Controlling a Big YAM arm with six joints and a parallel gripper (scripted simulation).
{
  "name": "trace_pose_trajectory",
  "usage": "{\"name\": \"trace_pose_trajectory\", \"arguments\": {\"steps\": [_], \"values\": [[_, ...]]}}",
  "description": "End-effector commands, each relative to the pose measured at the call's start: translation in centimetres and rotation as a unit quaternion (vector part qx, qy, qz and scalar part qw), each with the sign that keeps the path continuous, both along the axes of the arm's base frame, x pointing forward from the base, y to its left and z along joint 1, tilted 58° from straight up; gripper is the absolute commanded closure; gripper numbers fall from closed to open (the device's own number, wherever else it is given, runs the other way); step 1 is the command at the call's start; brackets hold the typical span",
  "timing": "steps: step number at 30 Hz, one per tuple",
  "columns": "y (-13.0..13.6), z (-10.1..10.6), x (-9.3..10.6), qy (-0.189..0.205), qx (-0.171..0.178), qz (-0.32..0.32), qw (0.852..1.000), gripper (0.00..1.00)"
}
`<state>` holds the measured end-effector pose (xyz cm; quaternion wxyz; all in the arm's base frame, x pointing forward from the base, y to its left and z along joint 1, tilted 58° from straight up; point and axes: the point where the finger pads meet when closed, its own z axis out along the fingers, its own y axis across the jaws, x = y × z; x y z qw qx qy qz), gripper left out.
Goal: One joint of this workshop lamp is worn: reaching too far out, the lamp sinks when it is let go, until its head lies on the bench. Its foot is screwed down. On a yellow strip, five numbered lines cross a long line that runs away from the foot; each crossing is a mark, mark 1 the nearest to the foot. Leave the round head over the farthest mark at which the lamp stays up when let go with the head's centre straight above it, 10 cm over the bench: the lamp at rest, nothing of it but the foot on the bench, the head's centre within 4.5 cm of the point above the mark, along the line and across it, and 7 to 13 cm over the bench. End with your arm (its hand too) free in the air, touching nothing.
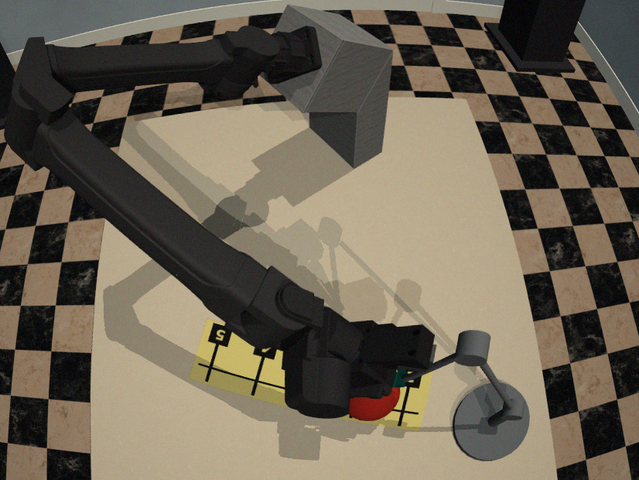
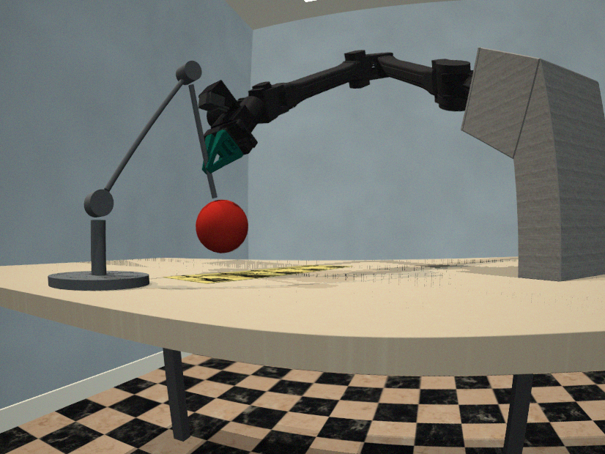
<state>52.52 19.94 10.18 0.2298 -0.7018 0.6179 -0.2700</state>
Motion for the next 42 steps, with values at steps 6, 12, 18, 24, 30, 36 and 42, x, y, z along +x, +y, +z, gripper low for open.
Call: {"name": "trace_pose_trajectory", "arguments": {"steps": [6,12,18,24,30,36,42], "values": [[-1.1,1.3,-0.7,-0.005,-0.003,-0.001,1.0,1.0],[-1.0,1.3,-0.7,-0.005,-0.003,-0.001,1.0,1.0],[-1.1,1.6,-0.8,-0.005,-0.003,-0.001,1.0,1.0],[-1.4,2.2,-1.2,-0.005,-0.003,-0.001,1.0,1.0],[-1.7,2.8,-1.5,-0.005,-0.003,-0.001,1.0,1.0],[-1.5,2.6,-1.4,-0.004,-0.002,-0.001,1.0,0.0],[-1.0,1.9,-1.1,-0.003,-0.002,0.0,1.0,0.0]]}}
